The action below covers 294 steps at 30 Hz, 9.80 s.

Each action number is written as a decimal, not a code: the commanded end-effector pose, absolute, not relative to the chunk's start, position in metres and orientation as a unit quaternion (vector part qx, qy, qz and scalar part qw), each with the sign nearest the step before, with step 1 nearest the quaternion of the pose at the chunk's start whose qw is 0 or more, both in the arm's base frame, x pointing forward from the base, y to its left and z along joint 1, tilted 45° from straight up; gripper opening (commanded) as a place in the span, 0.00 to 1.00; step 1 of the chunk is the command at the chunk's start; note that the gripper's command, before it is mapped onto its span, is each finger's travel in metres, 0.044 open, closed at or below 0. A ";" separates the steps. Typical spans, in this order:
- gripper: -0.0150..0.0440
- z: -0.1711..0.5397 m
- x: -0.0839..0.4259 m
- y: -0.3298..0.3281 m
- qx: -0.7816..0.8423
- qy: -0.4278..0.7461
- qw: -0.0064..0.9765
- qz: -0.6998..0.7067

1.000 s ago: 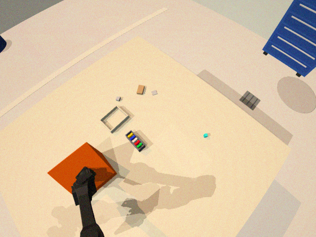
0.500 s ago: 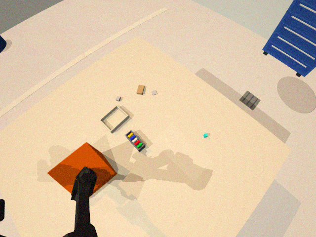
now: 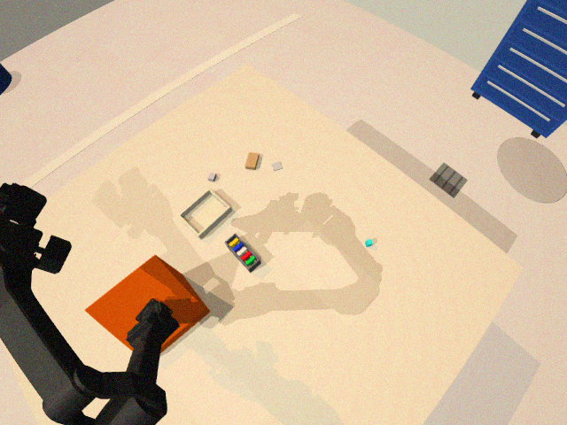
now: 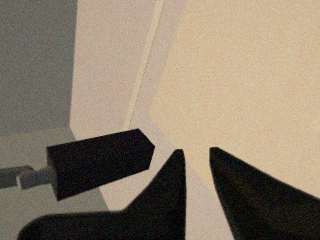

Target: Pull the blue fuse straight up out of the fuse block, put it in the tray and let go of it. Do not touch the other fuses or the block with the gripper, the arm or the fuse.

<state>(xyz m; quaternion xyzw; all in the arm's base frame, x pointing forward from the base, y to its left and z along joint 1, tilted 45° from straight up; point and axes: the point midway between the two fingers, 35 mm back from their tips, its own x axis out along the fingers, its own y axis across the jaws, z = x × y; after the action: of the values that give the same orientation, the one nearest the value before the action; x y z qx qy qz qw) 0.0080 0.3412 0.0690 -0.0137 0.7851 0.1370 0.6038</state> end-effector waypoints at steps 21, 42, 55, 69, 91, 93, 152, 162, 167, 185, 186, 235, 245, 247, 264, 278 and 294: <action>0.37 -0.013 0.281 0.055 -0.148 0.668 0.684 -0.254; 0.37 -0.016 0.274 -0.041 -0.200 0.675 0.625 -0.336; 0.37 -0.025 0.272 -0.050 -0.200 0.675 0.625 -0.337; 0.37 -0.032 0.269 -0.059 -0.200 0.675 0.625 -0.337; 0.37 -0.038 0.268 -0.065 -0.200 0.675 0.625 -0.337; 0.37 -0.039 0.267 -0.065 -0.200 0.675 0.625 -0.337; 0.25 -0.027 0.271 -0.052 -0.198 0.675 0.626 -0.337; 0.25 -0.024 0.272 -0.049 -0.198 0.675 0.626 -0.337; 0.25 -0.022 0.272 -0.047 -0.198 0.675 0.626 -0.337; 0.25 -0.015 0.273 -0.041 -0.199 0.675 0.626 -0.336; 0.25 -0.015 0.273 -0.040 -0.199 0.675 0.626 -0.336; 0.25 -0.083 0.300 0.070 -0.195 0.676 0.629 -0.331; 0.25 -0.109 0.297 0.094 -0.195 0.675 0.628 -0.333; 0.25 -0.111 0.297 0.092 -0.195 0.675 0.629 -0.333; 0.25 -0.131 0.294 0.073 -0.195 0.675 0.629 -0.333; 0.43 -0.137 0.293 0.069 -0.191 0.675 0.630 -0.334; 0.81 -0.109 0.297 0.094 -0.195 0.675 0.628 -0.333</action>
<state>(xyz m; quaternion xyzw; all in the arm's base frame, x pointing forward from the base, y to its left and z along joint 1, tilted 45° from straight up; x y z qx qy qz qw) 0.2975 0.0920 -0.1128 -0.1985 0.6728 -0.3291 0.6322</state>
